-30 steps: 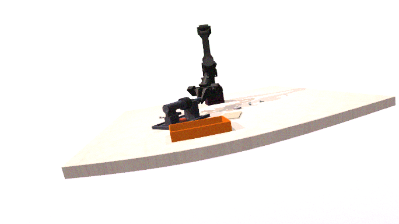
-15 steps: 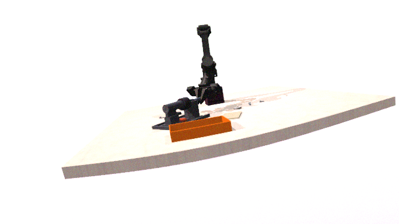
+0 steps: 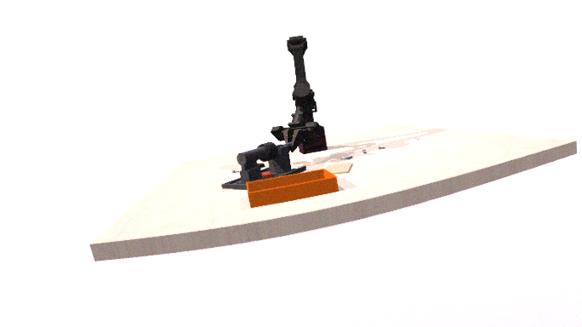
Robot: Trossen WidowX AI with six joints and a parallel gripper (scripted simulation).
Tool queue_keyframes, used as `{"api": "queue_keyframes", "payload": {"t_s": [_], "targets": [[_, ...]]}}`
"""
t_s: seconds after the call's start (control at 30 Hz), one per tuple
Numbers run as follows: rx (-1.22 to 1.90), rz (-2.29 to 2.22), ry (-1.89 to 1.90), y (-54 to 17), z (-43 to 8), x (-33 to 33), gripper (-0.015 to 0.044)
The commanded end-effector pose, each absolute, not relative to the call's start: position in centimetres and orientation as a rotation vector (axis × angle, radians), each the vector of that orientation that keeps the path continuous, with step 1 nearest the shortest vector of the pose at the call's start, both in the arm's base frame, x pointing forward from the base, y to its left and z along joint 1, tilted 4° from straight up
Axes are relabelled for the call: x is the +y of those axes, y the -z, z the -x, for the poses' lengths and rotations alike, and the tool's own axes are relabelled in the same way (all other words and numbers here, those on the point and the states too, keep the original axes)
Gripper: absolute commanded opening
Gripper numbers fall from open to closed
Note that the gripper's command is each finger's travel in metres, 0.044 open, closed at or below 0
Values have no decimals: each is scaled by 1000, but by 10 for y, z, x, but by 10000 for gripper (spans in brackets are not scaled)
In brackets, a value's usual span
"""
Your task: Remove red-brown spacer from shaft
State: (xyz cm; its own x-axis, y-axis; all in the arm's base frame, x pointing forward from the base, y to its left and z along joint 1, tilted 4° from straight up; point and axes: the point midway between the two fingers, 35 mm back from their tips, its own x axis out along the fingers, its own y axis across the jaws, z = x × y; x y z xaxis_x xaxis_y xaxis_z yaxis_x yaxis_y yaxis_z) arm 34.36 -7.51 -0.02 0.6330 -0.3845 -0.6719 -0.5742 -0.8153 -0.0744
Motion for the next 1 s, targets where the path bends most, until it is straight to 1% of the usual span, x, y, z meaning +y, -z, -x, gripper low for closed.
{"api": "queue_keyframes", "payload": {"t_s": [0.0,0.97], "targets": [[778,2579,-962,-1,-346,-77,0],[778,2579,-961,-1,-355,-84,0]]}}
